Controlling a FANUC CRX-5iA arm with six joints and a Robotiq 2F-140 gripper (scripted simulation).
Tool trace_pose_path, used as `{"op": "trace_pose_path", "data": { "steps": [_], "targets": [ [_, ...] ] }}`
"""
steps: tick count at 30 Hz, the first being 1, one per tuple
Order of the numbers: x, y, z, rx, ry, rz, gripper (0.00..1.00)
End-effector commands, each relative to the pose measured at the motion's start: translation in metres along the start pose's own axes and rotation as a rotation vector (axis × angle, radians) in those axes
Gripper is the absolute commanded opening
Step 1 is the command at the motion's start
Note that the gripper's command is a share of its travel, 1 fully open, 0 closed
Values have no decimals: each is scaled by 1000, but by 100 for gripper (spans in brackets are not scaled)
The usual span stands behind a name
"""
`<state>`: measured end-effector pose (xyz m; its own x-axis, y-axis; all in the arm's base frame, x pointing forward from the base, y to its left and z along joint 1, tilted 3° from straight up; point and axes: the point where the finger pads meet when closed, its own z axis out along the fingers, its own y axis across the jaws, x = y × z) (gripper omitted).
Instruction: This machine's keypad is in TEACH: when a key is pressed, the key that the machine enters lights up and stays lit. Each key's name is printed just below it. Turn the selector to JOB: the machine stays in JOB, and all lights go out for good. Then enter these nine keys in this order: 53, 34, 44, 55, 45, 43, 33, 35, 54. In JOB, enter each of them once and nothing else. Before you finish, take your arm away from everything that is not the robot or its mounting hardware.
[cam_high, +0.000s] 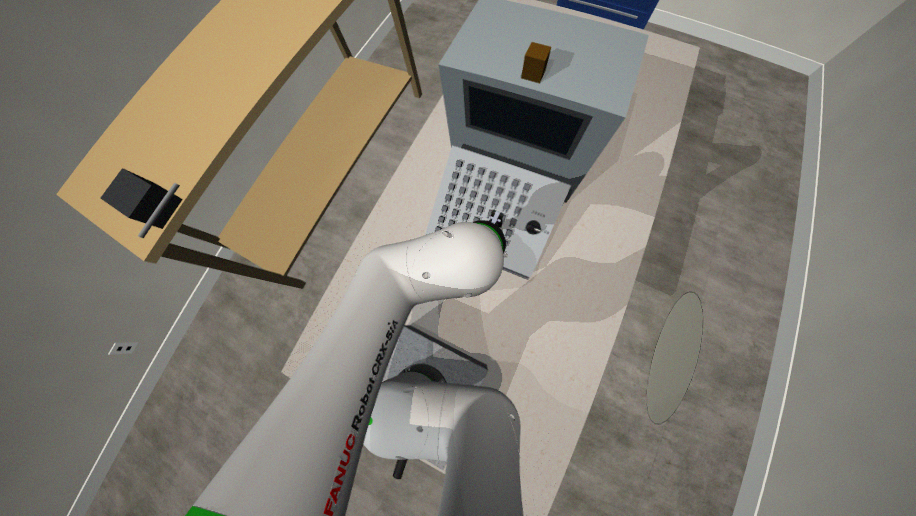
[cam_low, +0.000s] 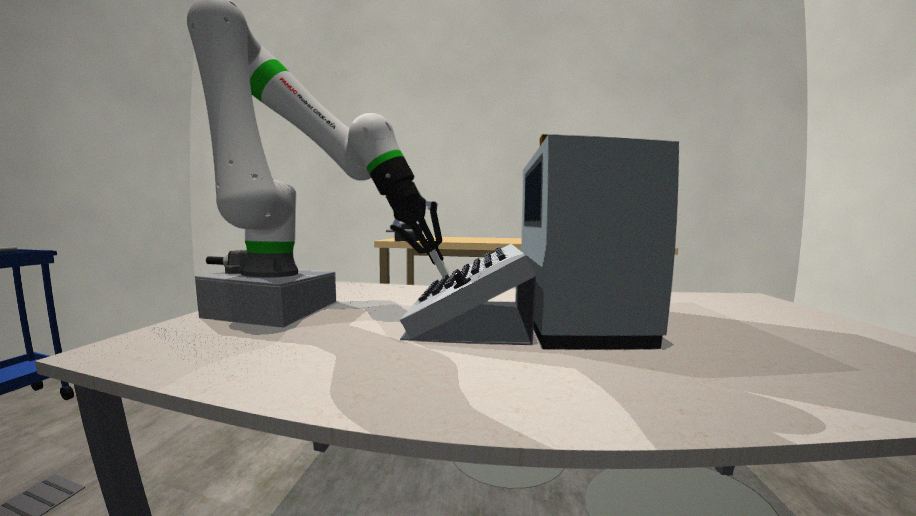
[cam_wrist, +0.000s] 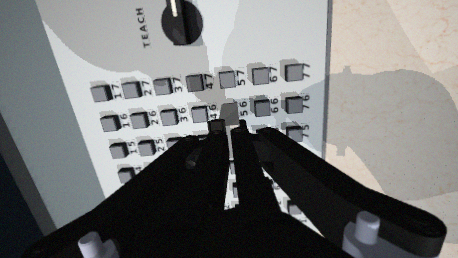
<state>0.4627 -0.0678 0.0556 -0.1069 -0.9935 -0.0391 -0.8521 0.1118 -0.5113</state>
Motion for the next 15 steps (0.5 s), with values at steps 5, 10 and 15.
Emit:
{"op": "trace_pose_path", "data": {
  "steps": [5,10,15],
  "targets": [
    [0,0,-8,0,0,0,0],
    [0,0,-13,0,0,0,0],
    [0,0,-15,0,0,0,0]
  ]
}}
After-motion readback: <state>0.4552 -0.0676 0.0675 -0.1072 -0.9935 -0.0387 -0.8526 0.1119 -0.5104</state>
